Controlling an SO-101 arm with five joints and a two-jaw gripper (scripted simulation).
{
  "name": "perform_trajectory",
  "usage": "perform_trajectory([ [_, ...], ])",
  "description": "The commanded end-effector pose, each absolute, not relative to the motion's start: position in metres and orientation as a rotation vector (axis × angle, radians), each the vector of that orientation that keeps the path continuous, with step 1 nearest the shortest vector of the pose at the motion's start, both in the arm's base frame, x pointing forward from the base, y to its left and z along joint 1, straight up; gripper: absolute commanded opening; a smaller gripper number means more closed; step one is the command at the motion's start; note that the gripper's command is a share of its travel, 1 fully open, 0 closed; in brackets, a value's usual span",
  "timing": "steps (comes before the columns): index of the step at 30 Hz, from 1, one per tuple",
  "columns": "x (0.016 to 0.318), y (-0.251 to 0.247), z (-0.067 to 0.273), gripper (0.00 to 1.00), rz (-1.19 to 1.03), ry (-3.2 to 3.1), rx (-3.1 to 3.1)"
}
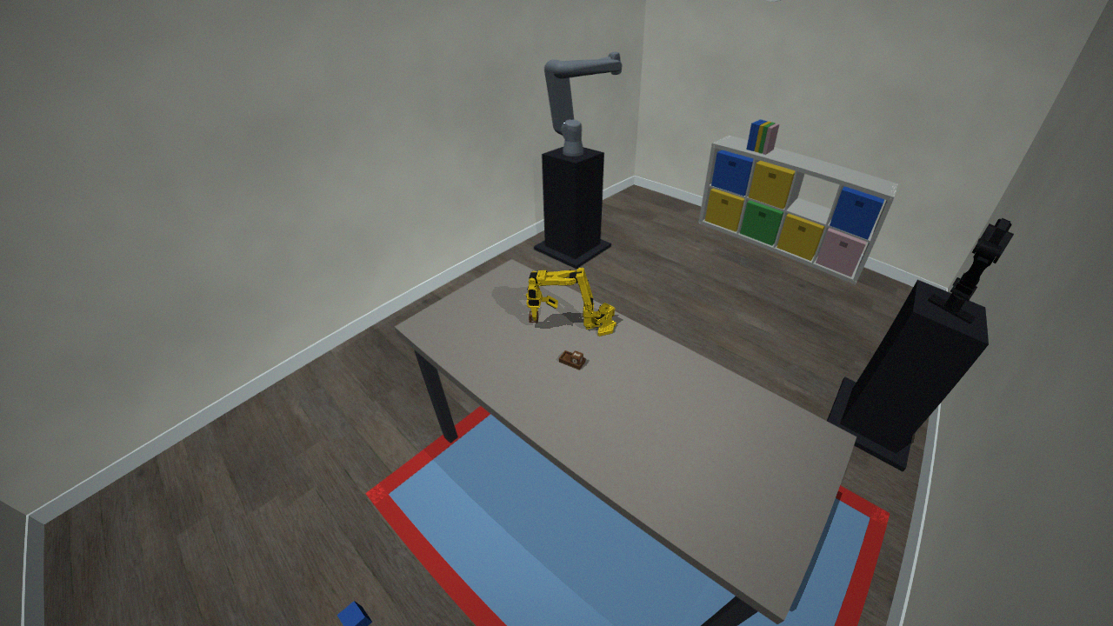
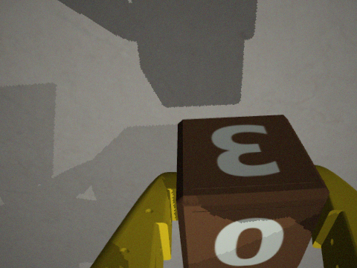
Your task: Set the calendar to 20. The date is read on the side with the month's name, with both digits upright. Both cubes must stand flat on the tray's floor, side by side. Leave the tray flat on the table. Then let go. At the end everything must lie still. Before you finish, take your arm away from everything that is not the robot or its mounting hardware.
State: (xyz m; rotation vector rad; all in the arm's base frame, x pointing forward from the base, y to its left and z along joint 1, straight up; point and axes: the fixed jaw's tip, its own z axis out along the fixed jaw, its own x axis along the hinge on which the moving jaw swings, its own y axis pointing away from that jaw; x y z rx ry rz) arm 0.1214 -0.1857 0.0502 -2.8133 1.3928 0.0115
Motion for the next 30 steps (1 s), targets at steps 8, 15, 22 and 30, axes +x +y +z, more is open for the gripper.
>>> perform_trajectory([
  [8, 0.121, -0.19, 0.051, 0.0, -0.039, 1.406, -2.824],
  [15, 0.121, -0.19, 0.049, 0.0, -0.039, 1.406, -2.824],
  [22, 0.121, -0.19, 0.047, 0.0, -0.039, 1.406, -2.824],
  [30, 0.121, -0.19, 0.043, 0.0, -0.039, 1.406, -2.824],
])
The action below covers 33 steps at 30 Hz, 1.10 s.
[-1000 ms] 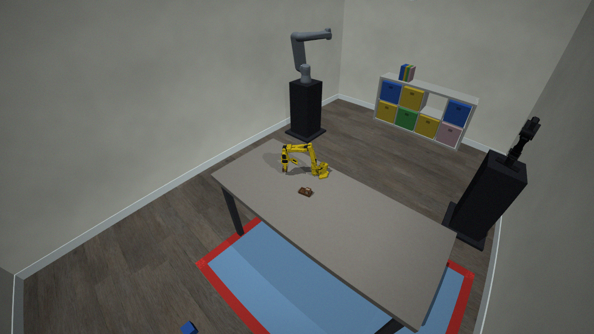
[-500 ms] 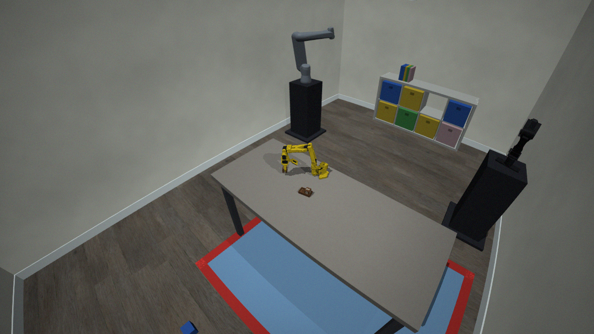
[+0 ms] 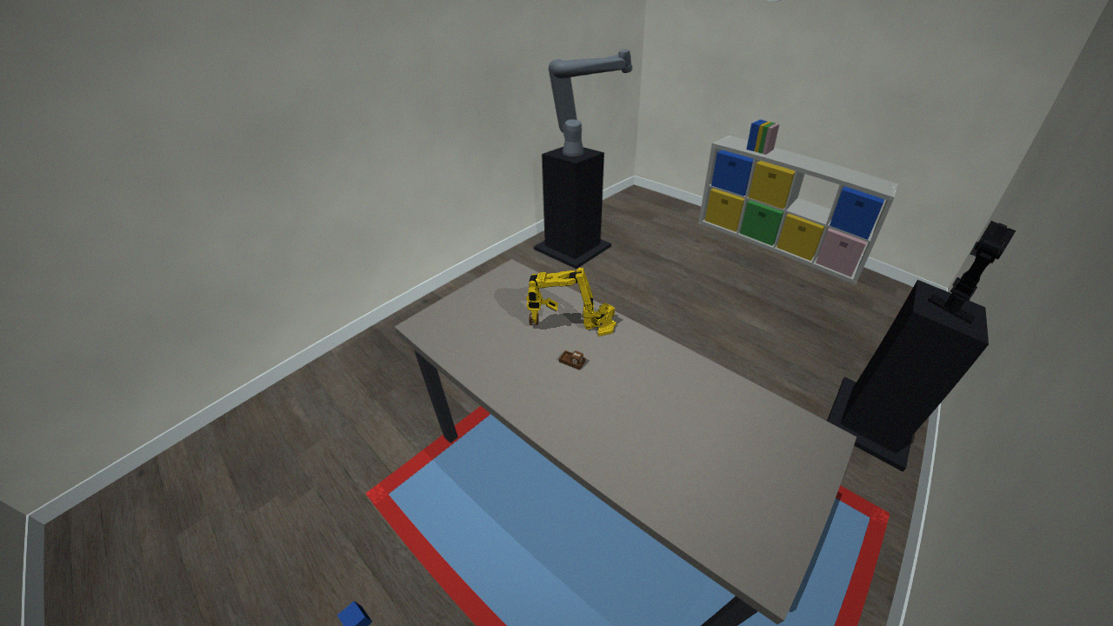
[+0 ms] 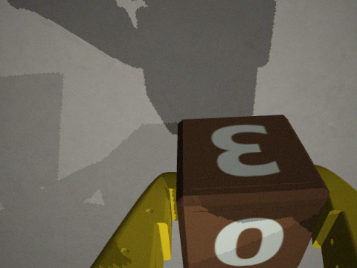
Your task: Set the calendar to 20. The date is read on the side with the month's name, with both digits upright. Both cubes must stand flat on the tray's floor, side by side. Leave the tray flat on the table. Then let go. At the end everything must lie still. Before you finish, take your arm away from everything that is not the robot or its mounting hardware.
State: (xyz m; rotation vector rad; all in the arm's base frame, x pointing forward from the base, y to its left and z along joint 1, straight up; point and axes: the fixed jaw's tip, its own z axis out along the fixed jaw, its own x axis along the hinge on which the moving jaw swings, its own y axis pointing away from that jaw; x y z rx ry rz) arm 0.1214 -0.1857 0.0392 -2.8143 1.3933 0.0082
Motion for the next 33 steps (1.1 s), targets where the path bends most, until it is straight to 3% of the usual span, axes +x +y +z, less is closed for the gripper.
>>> perform_trajectory([
  [1, 0.121, -0.19, 0.043, 0.0, -0.039, 1.406, -2.824],
  [33, 0.122, -0.19, 0.031, 0.0, -0.039, 1.406, -2.824],
])
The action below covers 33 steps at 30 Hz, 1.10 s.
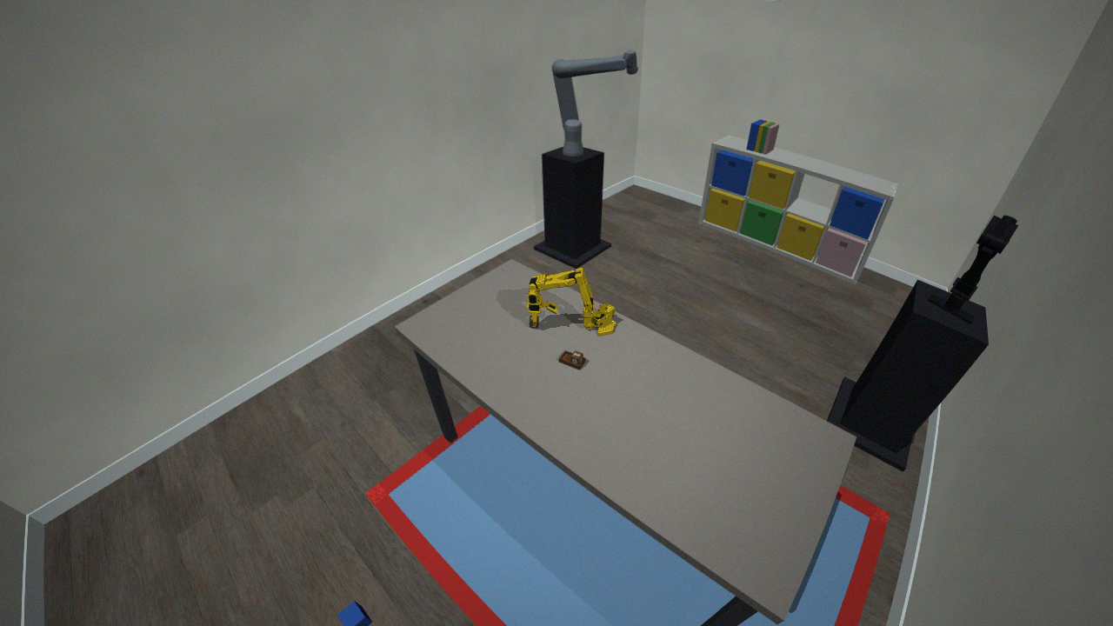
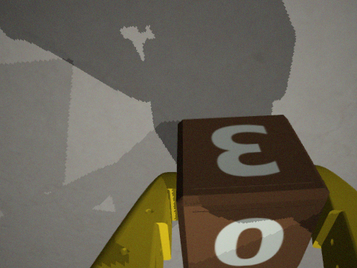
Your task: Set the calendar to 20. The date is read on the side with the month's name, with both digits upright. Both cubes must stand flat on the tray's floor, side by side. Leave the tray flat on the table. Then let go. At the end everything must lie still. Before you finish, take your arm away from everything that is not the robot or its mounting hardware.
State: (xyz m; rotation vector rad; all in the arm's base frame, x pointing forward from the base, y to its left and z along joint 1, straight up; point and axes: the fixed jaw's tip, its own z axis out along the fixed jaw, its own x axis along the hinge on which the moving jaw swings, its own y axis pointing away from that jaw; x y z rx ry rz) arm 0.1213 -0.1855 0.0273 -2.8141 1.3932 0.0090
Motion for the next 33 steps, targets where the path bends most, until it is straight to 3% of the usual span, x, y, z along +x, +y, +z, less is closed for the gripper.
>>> perform_trajectory([
  [1, 0.1216, -0.19, 0.0313, 0.0, -0.039, 1.406, -2.824],
  [33, 0.1216, -0.1901, 0.0246, 0.0, -0.039, 1.406, -2.824],
])
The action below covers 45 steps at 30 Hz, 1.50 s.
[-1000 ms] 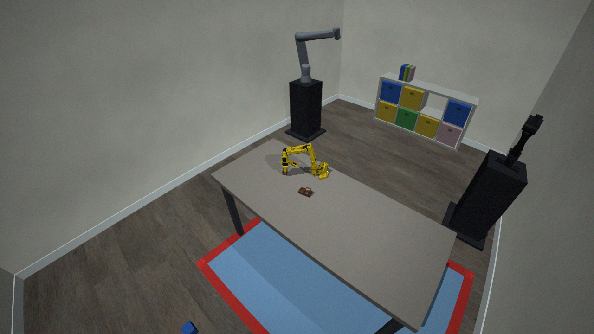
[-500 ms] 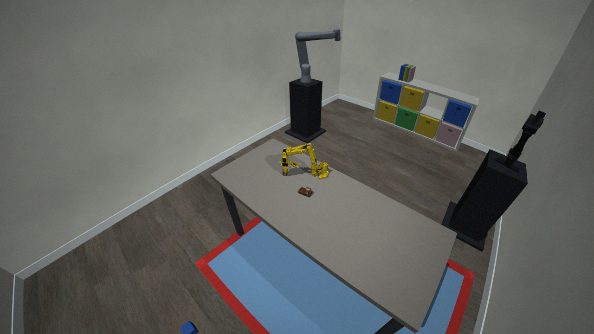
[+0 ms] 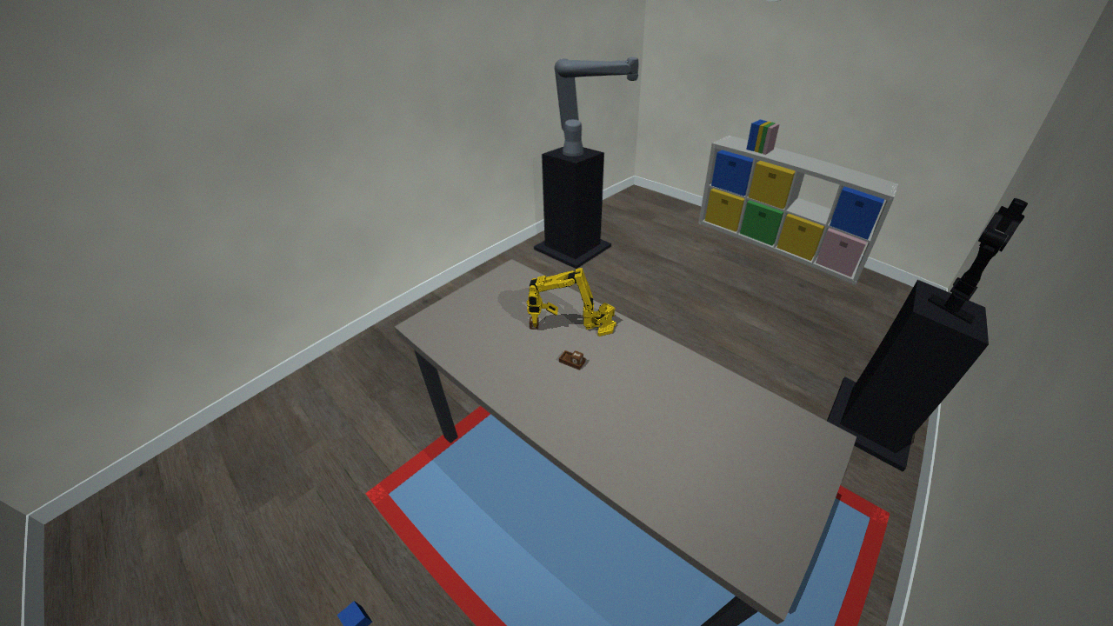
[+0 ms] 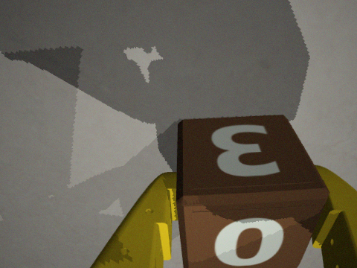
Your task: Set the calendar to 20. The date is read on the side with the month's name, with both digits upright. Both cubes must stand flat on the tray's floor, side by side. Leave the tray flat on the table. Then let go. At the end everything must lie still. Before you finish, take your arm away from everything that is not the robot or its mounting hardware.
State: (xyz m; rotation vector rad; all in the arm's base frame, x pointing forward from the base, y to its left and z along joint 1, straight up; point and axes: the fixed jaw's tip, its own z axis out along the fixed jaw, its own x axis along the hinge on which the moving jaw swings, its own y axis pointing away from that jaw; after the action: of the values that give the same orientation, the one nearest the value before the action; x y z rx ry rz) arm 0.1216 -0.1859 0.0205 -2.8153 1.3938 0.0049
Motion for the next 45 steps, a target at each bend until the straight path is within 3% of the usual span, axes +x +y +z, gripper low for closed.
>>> perform_trajectory([
  [1, 0.1216, -0.1901, 0.0246, 0.0, -0.039, 1.406, -2.824],
  [7, 0.1216, -0.1901, 0.0246, 0.01, -0.039, 1.406, -2.824],
  [16, 0.1216, -0.1901, 0.0246, 0.17, -0.039, 1.406, -2.824],
  [28, 0.1216, -0.1901, 0.0246, 0.2, -0.039, 1.406, -2.824],
  [45, 0.1216, -0.1901, 0.0246, 0.34, -0.039, 1.406, -2.824],
])
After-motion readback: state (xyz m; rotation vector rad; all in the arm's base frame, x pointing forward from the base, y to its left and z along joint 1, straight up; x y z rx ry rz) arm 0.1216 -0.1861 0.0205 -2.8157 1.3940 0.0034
